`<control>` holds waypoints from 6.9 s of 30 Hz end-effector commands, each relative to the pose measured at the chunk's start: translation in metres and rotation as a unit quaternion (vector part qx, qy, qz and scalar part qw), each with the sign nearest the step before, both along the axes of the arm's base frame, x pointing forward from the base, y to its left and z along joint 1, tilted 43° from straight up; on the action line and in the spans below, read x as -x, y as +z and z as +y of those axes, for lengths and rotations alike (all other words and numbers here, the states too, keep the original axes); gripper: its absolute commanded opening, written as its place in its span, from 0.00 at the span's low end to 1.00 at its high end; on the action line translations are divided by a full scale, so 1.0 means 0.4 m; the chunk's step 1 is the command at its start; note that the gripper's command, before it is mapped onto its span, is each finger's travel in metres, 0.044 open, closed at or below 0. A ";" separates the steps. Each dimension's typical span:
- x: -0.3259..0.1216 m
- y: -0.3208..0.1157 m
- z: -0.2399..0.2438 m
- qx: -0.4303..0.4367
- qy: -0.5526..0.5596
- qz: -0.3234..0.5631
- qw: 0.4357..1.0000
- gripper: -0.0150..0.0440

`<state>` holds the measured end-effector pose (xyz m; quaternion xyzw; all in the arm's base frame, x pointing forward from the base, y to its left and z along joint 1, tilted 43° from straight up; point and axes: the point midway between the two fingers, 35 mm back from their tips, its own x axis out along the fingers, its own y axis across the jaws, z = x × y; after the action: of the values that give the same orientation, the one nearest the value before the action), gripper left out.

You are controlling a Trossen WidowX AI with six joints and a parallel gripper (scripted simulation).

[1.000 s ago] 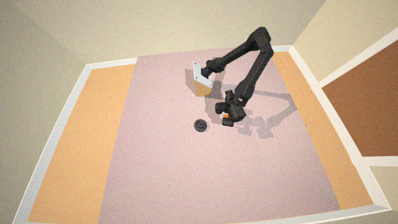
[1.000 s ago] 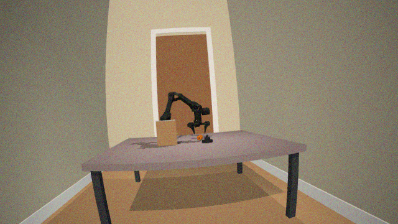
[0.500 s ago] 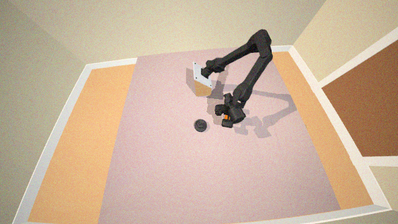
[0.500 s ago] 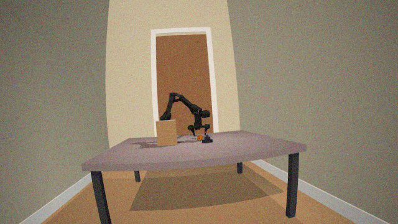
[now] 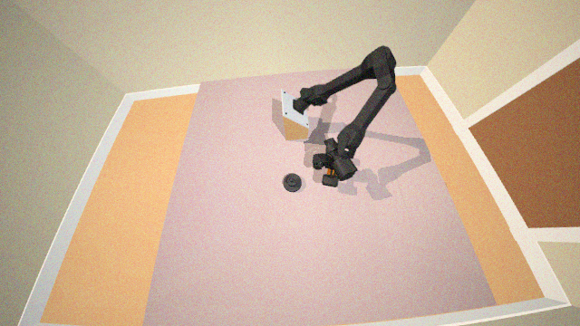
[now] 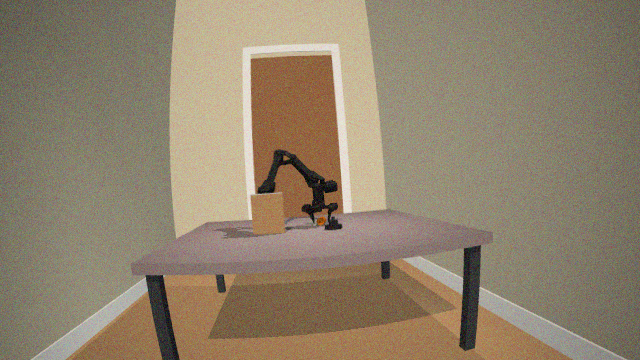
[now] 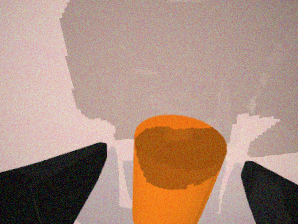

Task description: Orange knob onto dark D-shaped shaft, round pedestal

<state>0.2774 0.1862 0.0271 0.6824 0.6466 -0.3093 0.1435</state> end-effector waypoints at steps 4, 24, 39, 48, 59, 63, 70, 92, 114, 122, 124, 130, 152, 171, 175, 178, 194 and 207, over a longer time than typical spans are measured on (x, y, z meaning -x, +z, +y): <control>0.000 -0.003 0.000 0.002 -0.002 0.002 1.000 0.66; -0.001 0.000 0.000 0.010 0.000 0.002 1.000 0.56; -0.011 0.045 0.010 0.141 0.030 0.018 0.989 0.56; -0.017 0.068 0.020 0.215 0.046 0.027 0.975 0.56; -0.024 0.093 0.037 0.304 0.065 0.038 0.950 0.56; -0.027 0.102 0.044 0.335 0.072 0.042 0.938 0.56; -0.031 0.115 0.058 0.390 0.083 0.049 0.916 0.56; -0.043 0.147 0.103 0.516 0.111 0.066 0.847 0.56; -0.043 0.153 0.110 0.513 0.111 0.060 0.849 0.69; -0.043 0.153 0.110 0.513 0.111 0.060 0.849 0.69; -0.043 0.153 0.110 0.513 0.111 0.060 0.849 0.69; -0.043 0.153 0.110 0.513 0.111 0.060 0.849 0.69; -0.048 0.296 -0.026 0.493 0.090 0.014 0.865 1.00; -0.062 0.335 -0.052 0.094 0.017 0.013 0.995 1.00; -0.063 0.337 -0.054 0.087 0.016 0.011 0.996 1.00; -0.063 0.337 -0.054 0.087 0.016 0.011 0.996 1.00; -0.062 0.337 -0.053 0.045 0.398 -0.412 0.819 1.00; -0.063 0.337 -0.053 0.015 0.547 -0.581 0.603 1.00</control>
<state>0.3026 0.1646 0.1611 0.2646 0.6881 0.2441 0.6301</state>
